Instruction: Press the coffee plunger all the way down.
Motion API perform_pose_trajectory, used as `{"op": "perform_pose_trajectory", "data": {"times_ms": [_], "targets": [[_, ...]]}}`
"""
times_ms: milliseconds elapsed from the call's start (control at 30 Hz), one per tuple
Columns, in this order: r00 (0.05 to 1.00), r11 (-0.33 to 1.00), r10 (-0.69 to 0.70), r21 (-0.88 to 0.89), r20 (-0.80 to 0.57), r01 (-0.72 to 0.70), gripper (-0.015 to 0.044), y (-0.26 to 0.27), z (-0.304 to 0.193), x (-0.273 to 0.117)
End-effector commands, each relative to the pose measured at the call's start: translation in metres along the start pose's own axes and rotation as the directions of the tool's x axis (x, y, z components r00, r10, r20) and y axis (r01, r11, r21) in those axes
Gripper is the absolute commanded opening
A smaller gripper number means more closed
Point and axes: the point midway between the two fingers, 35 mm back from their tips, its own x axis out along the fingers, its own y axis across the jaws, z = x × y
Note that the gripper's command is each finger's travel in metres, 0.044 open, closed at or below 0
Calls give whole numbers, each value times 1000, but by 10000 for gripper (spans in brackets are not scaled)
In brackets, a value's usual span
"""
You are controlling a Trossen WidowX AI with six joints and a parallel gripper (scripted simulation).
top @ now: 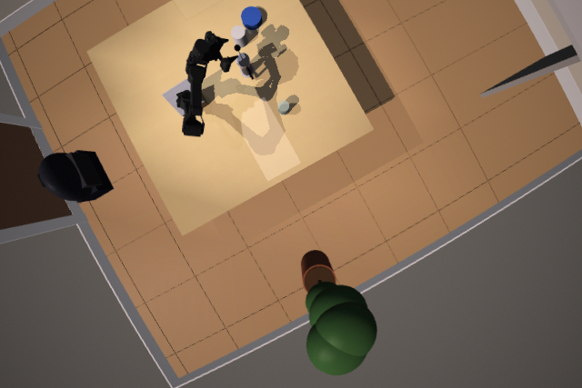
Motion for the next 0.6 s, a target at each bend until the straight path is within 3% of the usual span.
{"op": "perform_pose_trajectory", "data": {"times_ms": [0, 533, 567], "targets": [[1000, 1000, 3, -10, -5, -3, 440, 2, -2, 7], [1000, 1000, 0, -11, -1, 0, 440, 1, -2, 31], [1000, 1000, 0, -11, -1, 0, 414, 1, -2, 31]]}}
